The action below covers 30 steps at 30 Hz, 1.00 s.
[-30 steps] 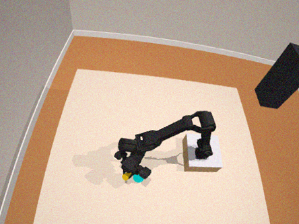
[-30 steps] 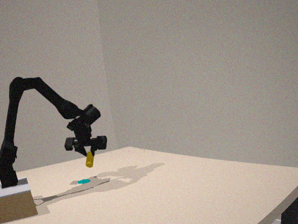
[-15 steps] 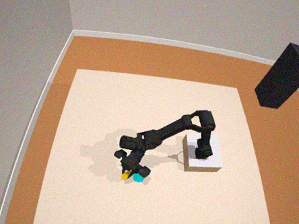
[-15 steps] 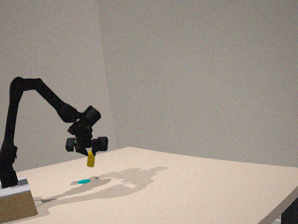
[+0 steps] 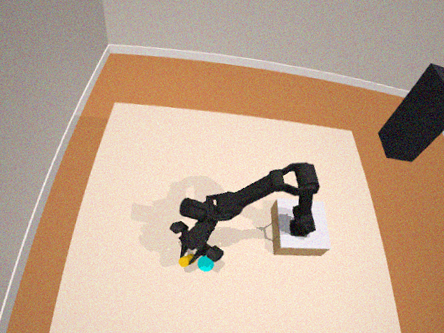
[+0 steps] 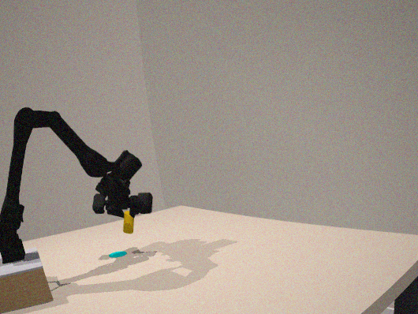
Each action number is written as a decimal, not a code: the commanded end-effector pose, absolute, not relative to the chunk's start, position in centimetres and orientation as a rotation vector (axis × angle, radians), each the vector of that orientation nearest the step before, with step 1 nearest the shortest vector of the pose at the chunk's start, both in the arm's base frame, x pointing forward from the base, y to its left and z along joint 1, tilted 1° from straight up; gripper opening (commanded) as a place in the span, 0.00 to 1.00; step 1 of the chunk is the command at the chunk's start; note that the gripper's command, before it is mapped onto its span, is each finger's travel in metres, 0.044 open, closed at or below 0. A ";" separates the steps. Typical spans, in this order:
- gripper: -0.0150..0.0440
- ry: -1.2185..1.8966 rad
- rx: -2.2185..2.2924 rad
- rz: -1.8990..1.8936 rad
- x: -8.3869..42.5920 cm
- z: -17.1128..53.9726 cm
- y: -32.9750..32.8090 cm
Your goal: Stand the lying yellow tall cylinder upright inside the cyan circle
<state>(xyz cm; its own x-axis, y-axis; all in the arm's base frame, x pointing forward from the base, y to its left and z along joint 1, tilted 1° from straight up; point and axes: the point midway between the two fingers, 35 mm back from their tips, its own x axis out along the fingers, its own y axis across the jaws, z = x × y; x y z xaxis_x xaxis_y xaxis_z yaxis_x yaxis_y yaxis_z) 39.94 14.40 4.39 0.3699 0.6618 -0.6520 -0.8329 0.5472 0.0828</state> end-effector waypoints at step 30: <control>0.43 0.514 -0.170 1.020 39.4 4.9 13.5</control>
